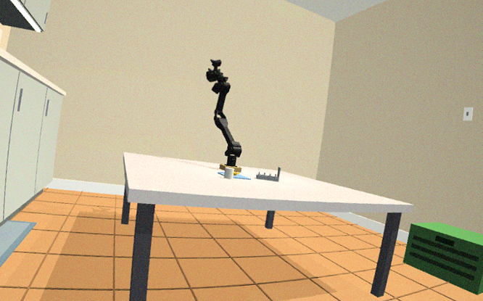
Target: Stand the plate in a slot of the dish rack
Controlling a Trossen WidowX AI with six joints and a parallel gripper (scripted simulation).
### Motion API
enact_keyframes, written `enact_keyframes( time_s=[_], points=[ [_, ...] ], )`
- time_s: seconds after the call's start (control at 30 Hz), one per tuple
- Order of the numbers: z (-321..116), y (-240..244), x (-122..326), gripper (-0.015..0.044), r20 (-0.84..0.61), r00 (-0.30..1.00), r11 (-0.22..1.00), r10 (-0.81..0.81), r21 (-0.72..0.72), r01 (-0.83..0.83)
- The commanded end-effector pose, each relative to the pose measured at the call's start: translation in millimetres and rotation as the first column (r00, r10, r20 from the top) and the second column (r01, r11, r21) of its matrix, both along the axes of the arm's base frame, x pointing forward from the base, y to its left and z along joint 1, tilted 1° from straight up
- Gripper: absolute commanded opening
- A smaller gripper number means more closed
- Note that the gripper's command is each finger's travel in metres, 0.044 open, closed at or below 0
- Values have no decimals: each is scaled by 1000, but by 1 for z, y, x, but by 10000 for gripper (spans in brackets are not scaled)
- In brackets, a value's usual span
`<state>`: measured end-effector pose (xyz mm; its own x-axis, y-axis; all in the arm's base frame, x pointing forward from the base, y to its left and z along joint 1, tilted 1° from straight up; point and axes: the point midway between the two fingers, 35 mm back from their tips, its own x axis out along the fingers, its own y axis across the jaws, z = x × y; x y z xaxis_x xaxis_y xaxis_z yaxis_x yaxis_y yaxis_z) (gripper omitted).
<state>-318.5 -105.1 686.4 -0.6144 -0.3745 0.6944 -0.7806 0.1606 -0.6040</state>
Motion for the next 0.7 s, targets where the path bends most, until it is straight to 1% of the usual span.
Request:
enact_keyframes(
  time_s=[0.0, 0.1, 0.27, 0.67],
  points=[
    [0, 0, 1, 400, -3, 1000, 1000, -1, 0, 1],
    [7, 4, 11, 400, -41, 999, 1000, -17, 0, 17],
    [30, 18, 51, 400, -184, 980, 997, -78, -6, 78],
    [62, 46, 140, 400, -464, 856, 972, -229, -59, 228]
  ],
)
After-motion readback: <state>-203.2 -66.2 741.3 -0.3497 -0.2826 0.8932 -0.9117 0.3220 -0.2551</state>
